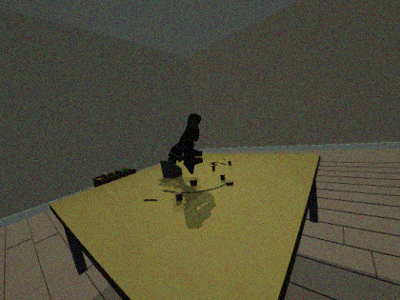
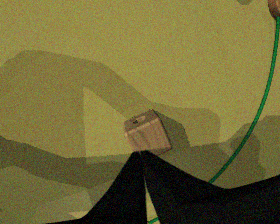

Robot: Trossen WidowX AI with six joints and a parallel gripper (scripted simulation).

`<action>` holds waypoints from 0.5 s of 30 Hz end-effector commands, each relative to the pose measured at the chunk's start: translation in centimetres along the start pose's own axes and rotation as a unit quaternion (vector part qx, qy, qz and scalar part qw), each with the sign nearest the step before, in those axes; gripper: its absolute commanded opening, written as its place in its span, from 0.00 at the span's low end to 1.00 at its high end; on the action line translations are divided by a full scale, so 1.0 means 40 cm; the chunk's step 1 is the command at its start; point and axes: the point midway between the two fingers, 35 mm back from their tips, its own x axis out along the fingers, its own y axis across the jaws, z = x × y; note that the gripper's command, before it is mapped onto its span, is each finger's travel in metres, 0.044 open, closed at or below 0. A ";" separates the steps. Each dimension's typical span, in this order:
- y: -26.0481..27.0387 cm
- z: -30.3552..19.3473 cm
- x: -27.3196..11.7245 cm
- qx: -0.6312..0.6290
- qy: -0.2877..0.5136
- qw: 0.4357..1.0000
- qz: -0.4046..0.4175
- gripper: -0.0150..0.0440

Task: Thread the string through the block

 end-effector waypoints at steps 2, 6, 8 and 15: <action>0.000 0.000 0.000 0.000 0.000 1.000 0.000 0.25; 0.000 0.000 0.000 0.000 0.000 1.000 0.000 0.25; 0.000 0.000 0.000 0.000 0.000 1.000 0.000 0.30; 0.000 0.000 0.000 0.000 0.000 1.000 0.000 0.61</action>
